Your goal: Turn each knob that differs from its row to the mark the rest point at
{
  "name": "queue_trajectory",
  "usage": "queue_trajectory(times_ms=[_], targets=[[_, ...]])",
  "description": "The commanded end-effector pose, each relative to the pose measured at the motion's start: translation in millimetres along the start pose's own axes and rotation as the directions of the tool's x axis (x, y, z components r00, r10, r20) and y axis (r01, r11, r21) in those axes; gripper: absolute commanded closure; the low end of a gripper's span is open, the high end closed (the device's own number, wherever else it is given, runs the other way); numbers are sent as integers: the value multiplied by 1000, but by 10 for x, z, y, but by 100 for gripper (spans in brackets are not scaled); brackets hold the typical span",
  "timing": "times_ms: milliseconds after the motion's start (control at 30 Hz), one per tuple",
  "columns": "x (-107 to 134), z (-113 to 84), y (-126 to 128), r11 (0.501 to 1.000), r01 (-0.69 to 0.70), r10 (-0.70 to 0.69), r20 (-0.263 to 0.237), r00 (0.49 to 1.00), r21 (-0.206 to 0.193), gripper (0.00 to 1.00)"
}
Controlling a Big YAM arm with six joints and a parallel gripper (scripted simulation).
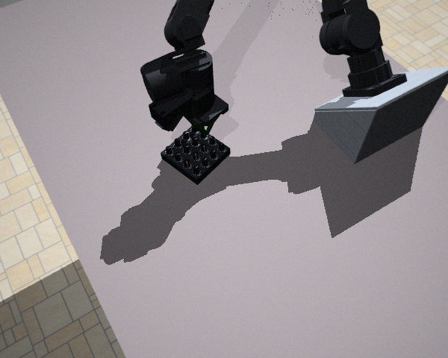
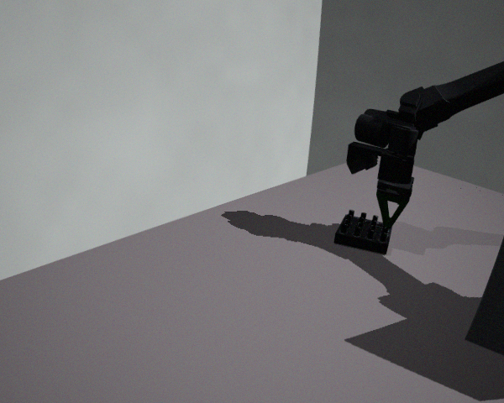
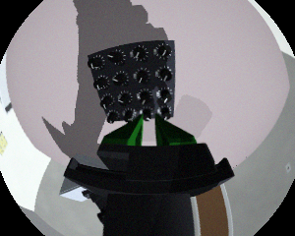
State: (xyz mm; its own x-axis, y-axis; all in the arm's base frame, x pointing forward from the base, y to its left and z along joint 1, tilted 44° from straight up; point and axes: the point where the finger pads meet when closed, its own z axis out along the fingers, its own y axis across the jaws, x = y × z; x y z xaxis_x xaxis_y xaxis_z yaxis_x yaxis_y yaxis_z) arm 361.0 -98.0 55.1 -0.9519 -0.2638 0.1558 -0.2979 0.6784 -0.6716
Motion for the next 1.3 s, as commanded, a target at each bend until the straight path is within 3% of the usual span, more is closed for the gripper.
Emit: queue_trajectory(times_ms=[0, 333, 367, 1267], targets=[[-72, 9, -13, 1000, -2, 2, 11, 1000, 6, 82], [-72, 9, -13, 1000, -2, 2, 11, 1000, 6, 82], [-72, 9, -13, 1000, -2, 2, 11, 1000, 6, 92], [-78, 6, -20, 1000, -4, 4, 12, 1000, 7, 92]])
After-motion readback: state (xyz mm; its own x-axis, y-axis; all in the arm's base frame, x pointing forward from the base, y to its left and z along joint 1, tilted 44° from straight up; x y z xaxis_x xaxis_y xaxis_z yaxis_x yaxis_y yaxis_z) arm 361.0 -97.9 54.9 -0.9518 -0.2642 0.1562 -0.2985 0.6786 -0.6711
